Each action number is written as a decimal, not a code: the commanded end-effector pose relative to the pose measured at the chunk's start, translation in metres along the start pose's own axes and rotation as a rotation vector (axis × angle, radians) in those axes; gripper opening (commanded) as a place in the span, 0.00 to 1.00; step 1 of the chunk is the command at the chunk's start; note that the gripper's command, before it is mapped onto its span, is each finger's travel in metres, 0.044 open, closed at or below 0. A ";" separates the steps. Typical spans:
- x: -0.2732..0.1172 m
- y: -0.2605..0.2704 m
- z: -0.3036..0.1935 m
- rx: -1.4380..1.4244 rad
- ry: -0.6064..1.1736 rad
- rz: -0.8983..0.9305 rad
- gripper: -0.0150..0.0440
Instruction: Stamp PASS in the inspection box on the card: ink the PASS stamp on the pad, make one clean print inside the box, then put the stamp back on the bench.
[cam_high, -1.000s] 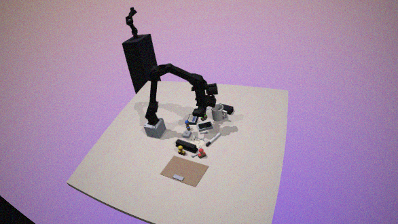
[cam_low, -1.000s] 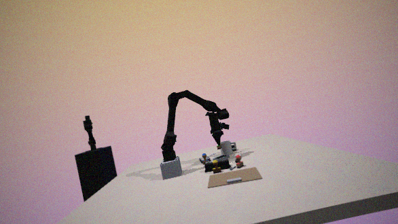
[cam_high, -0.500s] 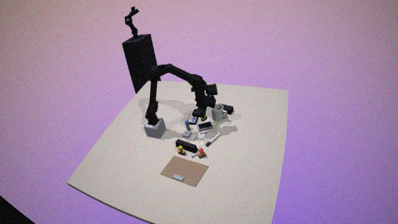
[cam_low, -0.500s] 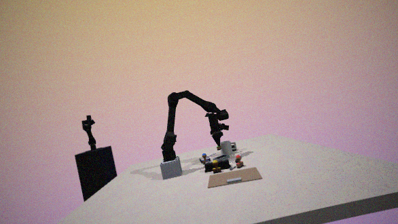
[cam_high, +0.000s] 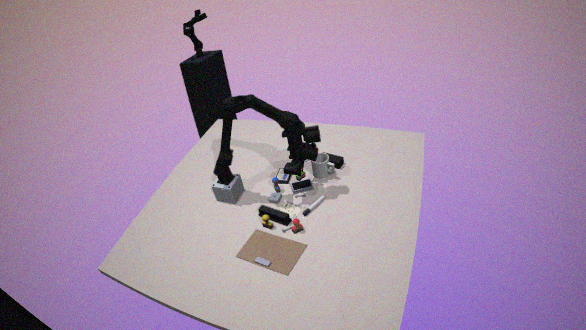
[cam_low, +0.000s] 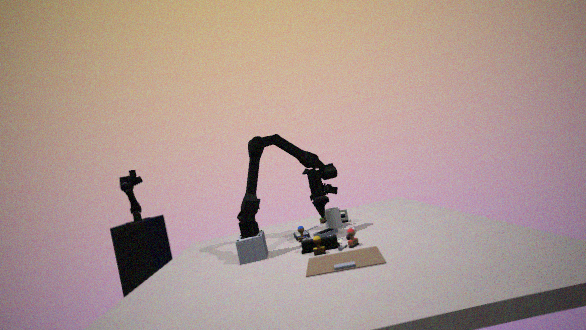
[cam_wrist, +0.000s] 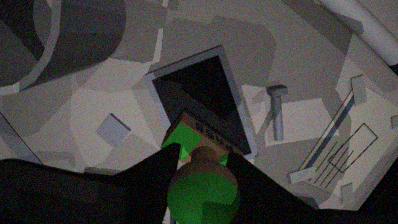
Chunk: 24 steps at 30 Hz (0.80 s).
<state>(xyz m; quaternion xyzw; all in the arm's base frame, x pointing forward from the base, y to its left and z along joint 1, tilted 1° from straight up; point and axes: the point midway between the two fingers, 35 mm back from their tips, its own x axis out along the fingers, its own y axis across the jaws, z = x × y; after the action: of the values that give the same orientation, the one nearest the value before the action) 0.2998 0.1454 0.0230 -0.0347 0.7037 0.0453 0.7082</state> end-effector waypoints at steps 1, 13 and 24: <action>0.004 0.000 -0.001 0.003 0.002 0.001 0.25; 0.012 0.000 -0.001 0.003 0.001 0.000 0.25; 0.019 0.000 -0.001 0.002 0.001 0.000 0.25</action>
<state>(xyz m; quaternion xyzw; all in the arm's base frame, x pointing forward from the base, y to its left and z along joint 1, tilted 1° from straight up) 0.2999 0.1455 0.0071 -0.0348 0.7037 0.0453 0.7082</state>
